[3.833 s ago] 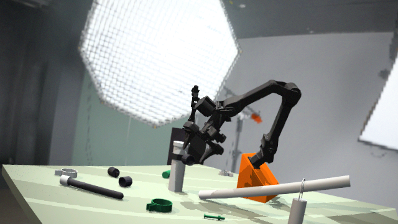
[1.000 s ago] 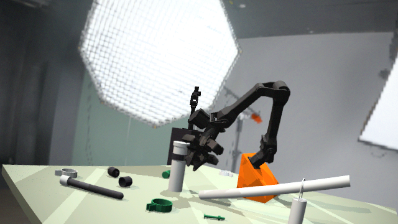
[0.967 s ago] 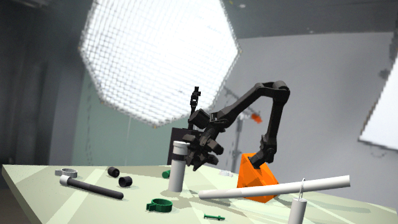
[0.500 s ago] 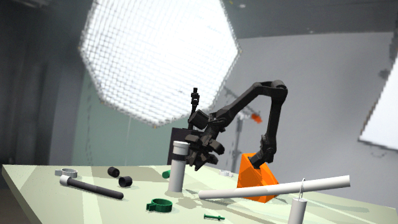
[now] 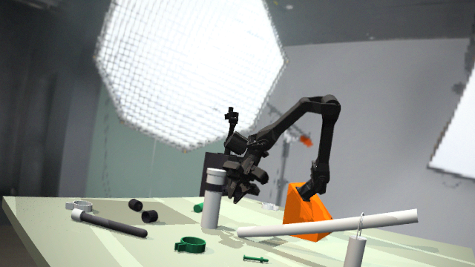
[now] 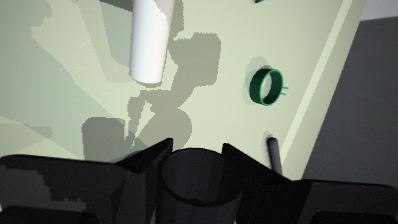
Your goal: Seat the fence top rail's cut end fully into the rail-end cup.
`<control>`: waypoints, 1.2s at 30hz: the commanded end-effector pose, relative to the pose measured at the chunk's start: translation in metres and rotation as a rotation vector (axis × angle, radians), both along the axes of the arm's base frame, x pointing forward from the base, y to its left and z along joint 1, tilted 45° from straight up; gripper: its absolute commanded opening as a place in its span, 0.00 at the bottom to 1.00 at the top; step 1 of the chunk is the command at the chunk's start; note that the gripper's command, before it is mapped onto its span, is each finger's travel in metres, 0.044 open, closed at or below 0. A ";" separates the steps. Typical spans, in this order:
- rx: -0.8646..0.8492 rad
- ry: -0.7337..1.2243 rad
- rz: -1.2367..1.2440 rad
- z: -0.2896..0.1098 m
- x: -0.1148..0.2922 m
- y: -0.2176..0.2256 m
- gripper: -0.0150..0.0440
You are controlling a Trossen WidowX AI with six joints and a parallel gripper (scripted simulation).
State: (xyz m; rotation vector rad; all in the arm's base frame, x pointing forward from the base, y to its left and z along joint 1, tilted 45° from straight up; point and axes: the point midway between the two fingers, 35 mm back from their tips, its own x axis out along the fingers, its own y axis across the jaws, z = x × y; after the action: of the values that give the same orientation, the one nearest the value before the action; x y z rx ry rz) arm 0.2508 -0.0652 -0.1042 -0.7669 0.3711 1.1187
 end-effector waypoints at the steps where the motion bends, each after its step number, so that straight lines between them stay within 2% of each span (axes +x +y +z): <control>1: -0.002 0.008 -0.015 0.000 0.002 -0.001 0.25; 27: 0.001 0.008 -0.010 0.000 0.001 0.000 0.25; 36: 0.001 0.008 -0.010 0.000 0.001 0.000 0.65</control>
State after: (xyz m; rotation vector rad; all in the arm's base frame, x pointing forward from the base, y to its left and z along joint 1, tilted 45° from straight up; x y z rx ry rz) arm 0.2522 -0.0651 -0.1040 -0.7593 0.3799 1.1126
